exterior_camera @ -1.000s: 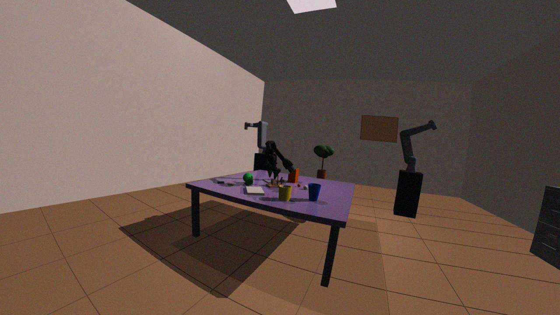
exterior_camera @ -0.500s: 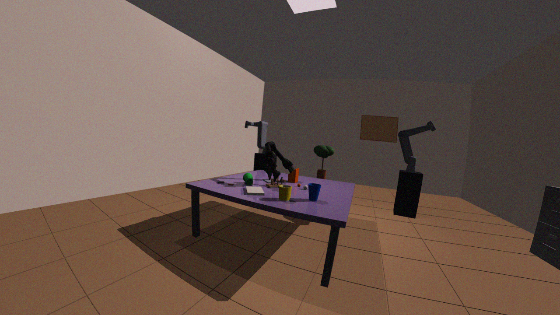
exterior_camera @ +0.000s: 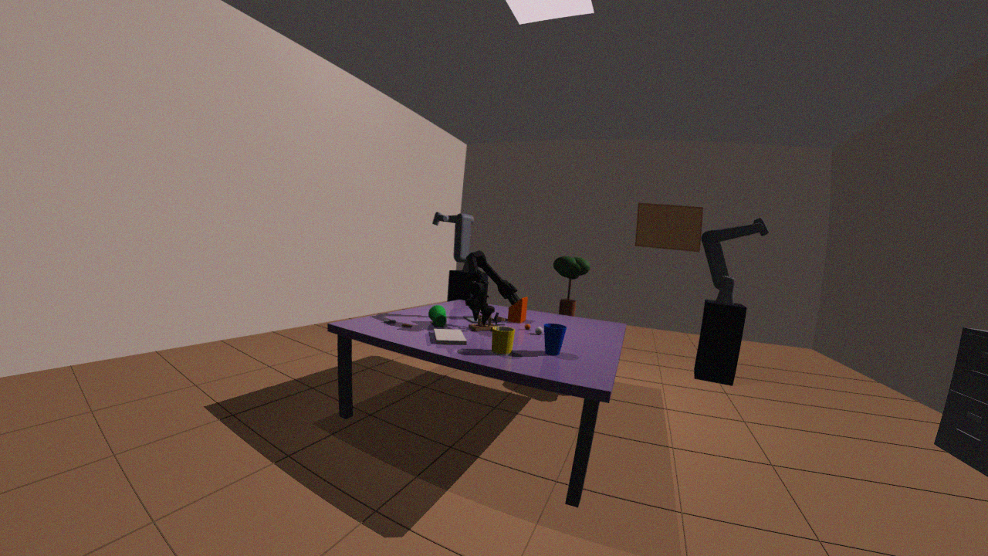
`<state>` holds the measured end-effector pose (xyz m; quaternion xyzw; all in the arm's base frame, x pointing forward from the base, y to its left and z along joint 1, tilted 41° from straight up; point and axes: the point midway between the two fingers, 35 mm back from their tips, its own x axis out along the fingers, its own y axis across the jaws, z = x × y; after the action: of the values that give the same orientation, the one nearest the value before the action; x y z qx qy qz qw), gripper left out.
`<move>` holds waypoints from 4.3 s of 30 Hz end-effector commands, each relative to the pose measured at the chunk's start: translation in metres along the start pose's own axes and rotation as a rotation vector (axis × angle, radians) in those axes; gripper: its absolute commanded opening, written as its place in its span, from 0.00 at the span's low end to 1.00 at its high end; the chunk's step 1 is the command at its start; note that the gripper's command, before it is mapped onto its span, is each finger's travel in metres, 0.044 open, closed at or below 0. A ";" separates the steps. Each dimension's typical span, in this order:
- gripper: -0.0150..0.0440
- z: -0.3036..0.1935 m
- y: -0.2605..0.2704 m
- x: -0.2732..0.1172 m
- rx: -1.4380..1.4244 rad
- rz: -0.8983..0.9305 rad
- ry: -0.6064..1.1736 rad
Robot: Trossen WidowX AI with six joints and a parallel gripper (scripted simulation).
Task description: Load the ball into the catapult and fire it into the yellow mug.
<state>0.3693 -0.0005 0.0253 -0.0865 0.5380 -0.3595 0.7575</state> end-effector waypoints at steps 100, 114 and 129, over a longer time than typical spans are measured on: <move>1.00 -0.009 0.121 -0.042 -0.532 0.003 0.010; 1.00 -0.013 0.116 -0.098 -0.541 0.004 0.003; 1.00 -0.013 0.117 -0.044 -0.540 0.002 0.002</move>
<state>0.4035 0.1193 -0.0032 -0.2810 0.6148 -0.2023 0.7087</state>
